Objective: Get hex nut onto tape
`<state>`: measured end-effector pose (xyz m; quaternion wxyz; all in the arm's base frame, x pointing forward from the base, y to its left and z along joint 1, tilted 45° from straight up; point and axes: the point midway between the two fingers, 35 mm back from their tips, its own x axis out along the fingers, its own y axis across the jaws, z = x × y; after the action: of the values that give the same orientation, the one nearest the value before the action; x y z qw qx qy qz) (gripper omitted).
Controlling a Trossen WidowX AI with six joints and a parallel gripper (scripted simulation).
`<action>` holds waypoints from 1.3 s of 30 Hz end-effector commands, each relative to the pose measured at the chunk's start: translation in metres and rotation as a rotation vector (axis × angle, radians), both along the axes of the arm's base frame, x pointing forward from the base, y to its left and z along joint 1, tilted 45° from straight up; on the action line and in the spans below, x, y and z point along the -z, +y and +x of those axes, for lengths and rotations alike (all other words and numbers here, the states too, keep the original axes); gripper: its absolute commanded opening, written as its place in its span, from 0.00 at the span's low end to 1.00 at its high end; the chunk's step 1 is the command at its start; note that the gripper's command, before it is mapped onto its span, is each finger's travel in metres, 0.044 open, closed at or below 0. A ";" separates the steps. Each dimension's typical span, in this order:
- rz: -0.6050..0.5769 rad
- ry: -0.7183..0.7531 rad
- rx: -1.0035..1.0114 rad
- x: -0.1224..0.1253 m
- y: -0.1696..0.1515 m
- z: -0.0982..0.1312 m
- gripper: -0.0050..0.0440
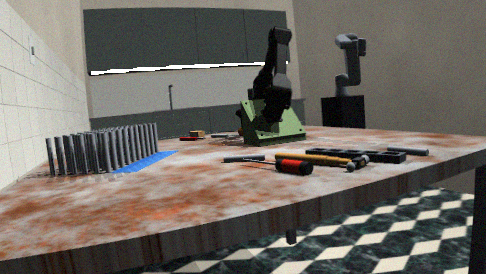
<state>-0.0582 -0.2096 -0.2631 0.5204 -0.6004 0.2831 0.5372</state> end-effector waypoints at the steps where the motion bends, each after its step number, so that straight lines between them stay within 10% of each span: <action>1: -0.010 0.005 -0.006 0.003 0.001 -0.001 0.67; 14: -0.003 0.003 -0.006 0.014 0.016 0.001 0.67; 39: -0.038 0.015 -0.002 0.004 -0.010 -0.005 0.18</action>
<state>-0.0550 -0.1902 -0.2762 0.5283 -0.5967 0.2760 0.5373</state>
